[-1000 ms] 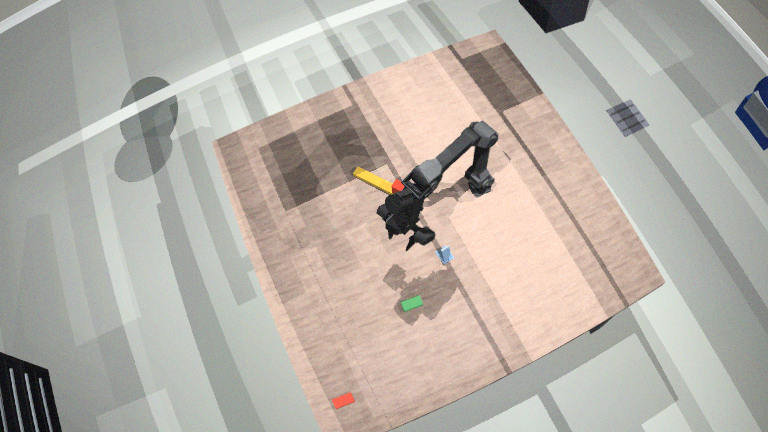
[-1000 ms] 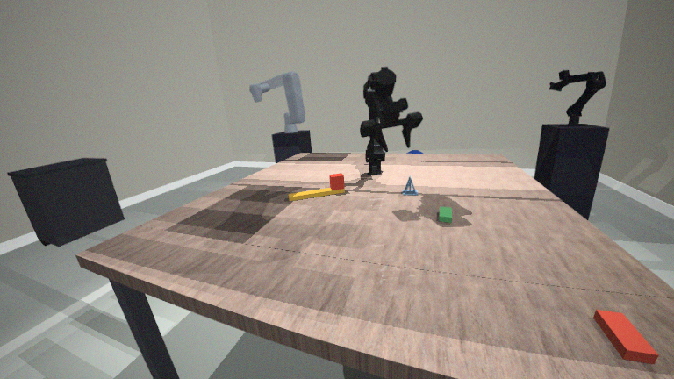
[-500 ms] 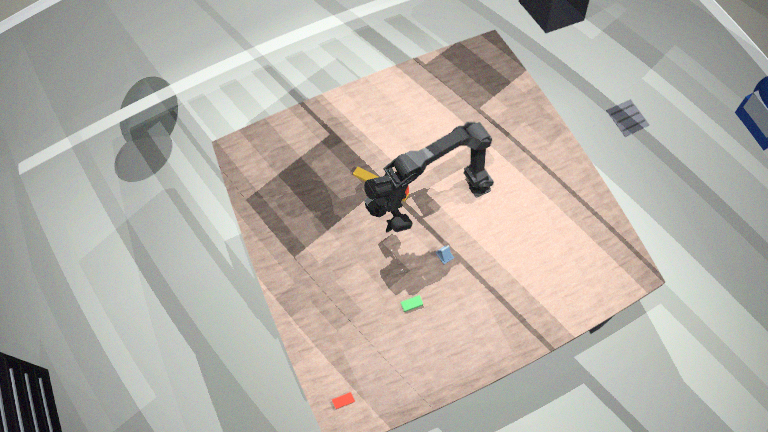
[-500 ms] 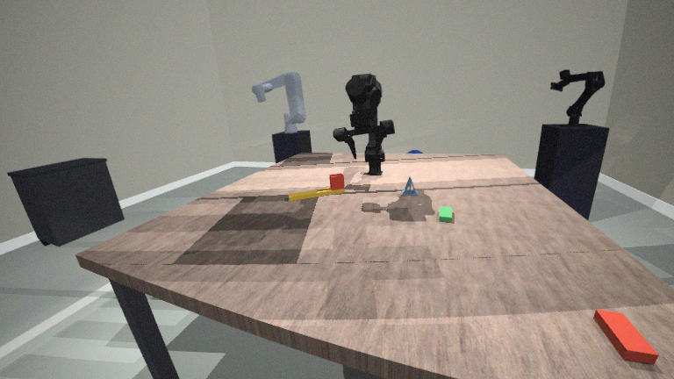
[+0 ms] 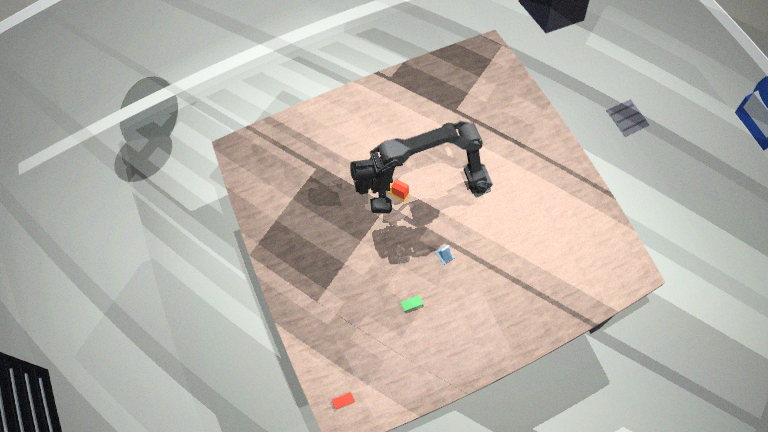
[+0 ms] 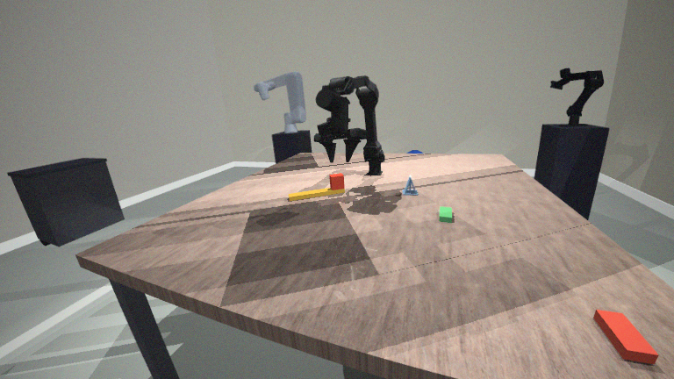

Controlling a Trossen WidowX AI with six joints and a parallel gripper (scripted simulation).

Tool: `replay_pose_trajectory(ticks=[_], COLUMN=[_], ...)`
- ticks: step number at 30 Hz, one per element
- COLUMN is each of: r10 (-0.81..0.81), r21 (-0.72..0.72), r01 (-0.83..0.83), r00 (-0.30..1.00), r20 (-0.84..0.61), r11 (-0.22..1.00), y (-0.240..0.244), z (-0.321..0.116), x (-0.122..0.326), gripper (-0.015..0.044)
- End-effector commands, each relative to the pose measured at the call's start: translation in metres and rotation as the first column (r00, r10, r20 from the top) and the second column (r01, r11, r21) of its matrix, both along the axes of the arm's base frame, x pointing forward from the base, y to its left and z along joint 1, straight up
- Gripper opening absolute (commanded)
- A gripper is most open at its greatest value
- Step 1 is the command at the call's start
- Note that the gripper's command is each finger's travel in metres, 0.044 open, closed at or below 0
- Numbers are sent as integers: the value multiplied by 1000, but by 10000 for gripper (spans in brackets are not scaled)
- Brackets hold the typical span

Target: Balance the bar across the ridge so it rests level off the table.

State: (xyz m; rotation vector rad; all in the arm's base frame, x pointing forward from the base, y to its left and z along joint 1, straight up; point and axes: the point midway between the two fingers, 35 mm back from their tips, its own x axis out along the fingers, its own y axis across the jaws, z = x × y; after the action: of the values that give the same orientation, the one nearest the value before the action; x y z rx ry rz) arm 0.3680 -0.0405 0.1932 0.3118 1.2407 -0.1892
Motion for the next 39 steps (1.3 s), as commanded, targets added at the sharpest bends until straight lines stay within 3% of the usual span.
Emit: replay_pose_trajectory(ticks=[1, 20, 29, 39], r10=[-130, -559, -570, -570], r21=[7, -20, -23, -23], r01=[130, 577, 589, 589], r00=[990, 780, 770, 770], r20=[-62, -282, -288, -288], r11=[991, 816, 808, 808], y=[-27, -118, -121, -123], z=[-5, -19, -26, -88], x=[-7, -55, -56, -52], gripper=[315, 315, 315, 315])
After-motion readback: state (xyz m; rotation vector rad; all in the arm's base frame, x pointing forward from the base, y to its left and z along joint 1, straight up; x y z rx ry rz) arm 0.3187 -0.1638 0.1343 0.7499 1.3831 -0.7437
